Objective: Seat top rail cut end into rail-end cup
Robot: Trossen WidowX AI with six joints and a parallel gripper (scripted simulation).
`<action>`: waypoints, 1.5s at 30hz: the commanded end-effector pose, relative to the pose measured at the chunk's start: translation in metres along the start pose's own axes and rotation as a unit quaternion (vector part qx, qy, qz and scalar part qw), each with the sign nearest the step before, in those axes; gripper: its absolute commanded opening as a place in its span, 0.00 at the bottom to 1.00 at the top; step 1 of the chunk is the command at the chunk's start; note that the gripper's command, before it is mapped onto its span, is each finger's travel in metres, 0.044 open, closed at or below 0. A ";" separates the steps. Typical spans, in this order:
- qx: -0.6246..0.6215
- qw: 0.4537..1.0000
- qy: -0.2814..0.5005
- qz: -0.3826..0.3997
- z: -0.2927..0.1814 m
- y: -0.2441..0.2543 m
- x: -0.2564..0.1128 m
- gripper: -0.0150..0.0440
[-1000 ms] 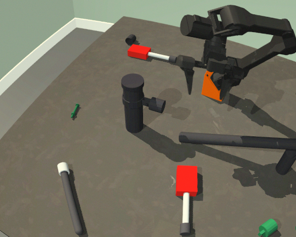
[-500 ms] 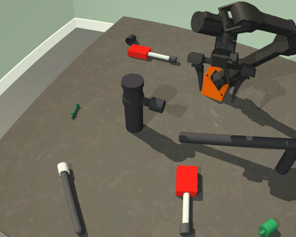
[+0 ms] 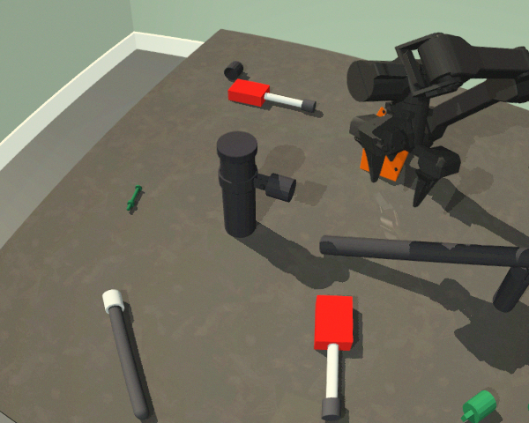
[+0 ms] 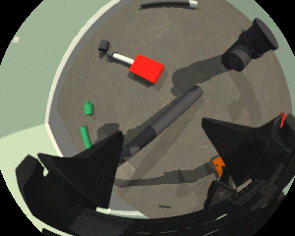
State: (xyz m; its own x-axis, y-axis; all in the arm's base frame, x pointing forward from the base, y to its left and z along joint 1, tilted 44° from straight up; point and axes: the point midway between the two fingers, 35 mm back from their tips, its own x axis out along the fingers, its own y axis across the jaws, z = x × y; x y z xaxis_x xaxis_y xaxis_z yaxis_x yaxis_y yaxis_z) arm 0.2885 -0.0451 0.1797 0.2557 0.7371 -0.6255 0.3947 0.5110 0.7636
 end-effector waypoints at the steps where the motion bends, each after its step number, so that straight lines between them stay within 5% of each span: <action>1: 0.353 0.927 0.057 -0.111 -0.018 0.015 0.045 1.00; 8: 0.457 0.875 0.051 -0.148 -0.023 0.019 0.056 1.00; 27: 0.457 0.875 0.051 -0.148 -0.023 0.019 0.056 1.00; 45: 0.457 0.876 0.051 -0.147 -0.034 0.009 0.103 1.00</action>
State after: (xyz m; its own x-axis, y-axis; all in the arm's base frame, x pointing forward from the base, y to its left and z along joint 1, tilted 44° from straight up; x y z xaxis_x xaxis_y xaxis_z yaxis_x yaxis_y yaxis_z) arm 0.2888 0.0451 0.1313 -0.0349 0.6891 -0.7239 0.9832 0.1537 0.0989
